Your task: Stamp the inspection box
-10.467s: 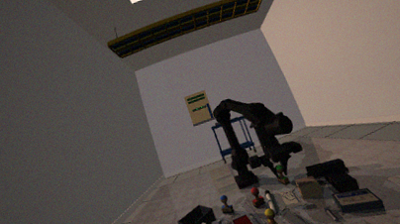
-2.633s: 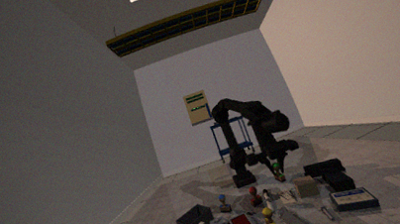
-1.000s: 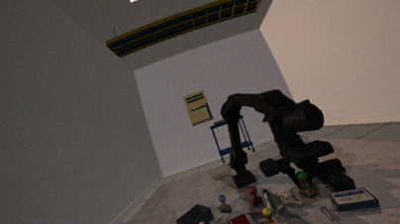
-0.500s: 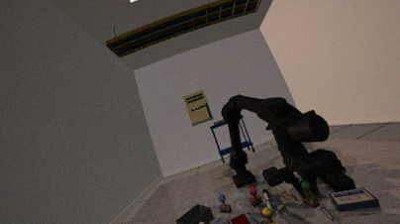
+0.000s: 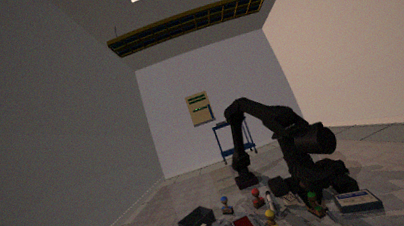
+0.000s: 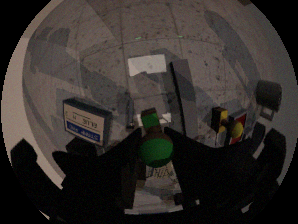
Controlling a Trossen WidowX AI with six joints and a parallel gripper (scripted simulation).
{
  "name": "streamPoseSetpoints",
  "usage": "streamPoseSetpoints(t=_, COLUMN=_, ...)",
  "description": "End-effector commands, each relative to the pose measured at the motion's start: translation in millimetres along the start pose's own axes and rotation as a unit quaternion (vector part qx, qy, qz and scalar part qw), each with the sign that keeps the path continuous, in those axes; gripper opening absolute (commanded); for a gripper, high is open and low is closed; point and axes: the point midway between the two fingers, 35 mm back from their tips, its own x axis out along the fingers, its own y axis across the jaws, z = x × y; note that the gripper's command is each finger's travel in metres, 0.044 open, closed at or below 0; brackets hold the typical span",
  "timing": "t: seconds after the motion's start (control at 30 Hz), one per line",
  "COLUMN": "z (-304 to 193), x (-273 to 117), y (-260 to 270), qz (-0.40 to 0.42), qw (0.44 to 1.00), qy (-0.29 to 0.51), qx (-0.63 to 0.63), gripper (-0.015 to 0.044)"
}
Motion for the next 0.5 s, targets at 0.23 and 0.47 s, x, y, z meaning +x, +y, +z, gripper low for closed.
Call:
streamPoseSetpoints(t=0.23, z=-1.3, x=10.3, y=-0.7, qz=-0.001, qw=1.000, qy=0.001, qx=0.000, gripper=0.0026)
streamPoseSetpoints(t=0.47, z=-1.3, x=10.3, y=-0.7, qz=-0.001, qw=1.000, qy=0.001, qx=0.000, gripper=0.0210)
